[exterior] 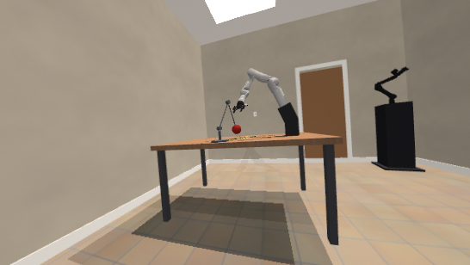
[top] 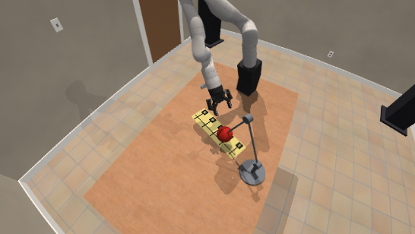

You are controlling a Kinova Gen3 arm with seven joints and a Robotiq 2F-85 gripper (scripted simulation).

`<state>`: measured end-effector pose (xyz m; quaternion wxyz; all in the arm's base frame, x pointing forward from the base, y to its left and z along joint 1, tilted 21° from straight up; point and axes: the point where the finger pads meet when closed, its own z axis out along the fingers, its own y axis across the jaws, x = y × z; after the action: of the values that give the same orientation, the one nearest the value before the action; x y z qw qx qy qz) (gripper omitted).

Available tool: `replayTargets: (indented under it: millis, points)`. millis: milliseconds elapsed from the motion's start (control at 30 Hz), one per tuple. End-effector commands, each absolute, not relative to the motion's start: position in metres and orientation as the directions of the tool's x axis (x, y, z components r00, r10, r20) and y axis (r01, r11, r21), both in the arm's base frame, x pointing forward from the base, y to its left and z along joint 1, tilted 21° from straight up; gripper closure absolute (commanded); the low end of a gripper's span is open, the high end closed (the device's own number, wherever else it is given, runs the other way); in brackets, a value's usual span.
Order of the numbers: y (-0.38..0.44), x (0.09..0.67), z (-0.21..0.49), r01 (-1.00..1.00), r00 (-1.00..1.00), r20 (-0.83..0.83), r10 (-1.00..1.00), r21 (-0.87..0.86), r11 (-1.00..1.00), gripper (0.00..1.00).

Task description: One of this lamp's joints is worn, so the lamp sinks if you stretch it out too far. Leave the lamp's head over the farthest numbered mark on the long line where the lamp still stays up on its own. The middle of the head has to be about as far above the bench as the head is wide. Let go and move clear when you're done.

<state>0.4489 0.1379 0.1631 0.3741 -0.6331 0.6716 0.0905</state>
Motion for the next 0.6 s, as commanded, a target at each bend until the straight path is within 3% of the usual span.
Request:
replayTargets:
  millis: [0, 567]
  points:
    - [0.147, 0.450, 0.160, -0.920, 0.094, -0.614, -0.783, -0.355, 0.168, 0.00]
    - [0.167, 0.467, 0.131, -0.918, 0.086, -0.620, -0.780, -0.353, 0.179, 0.00]
